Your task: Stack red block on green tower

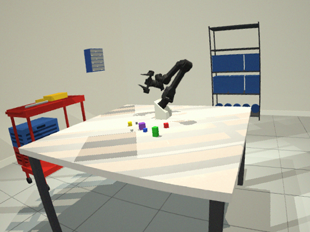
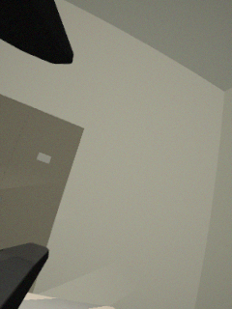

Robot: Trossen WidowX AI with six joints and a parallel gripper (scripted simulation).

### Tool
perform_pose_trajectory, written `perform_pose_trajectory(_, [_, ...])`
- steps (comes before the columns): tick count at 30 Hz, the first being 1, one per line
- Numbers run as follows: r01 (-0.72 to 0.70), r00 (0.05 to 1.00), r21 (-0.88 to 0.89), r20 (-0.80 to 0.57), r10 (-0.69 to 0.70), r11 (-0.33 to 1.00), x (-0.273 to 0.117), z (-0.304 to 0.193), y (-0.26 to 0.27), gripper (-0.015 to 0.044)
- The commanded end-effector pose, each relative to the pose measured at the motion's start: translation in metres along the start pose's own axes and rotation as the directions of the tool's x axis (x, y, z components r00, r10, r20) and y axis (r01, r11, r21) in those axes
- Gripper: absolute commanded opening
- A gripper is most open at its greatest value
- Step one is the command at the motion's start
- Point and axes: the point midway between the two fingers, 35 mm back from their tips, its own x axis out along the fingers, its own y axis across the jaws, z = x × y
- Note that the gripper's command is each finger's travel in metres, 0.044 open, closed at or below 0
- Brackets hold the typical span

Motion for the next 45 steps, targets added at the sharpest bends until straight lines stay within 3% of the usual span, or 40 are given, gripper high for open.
perform_pose_trajectory(1, [0.003, 1.0, -0.003, -0.002, -0.003, 1.0, 0.001, 0.0, 0.0, 0.0426])
perform_pose_trajectory(13, [0.174, 0.964, -0.224, -0.162, -0.212, 0.959, 0.048, -0.033, -0.013, 0.044])
perform_pose_trajectory(27, [0.279, 0.823, -0.53, -0.297, -0.483, 0.801, 0.096, -0.087, -0.033, 0.044])
perform_pose_trajectory(45, [0.097, 0.515, -0.844, -0.411, -0.752, 0.527, 0.114, -0.186, -0.078, 0.044])
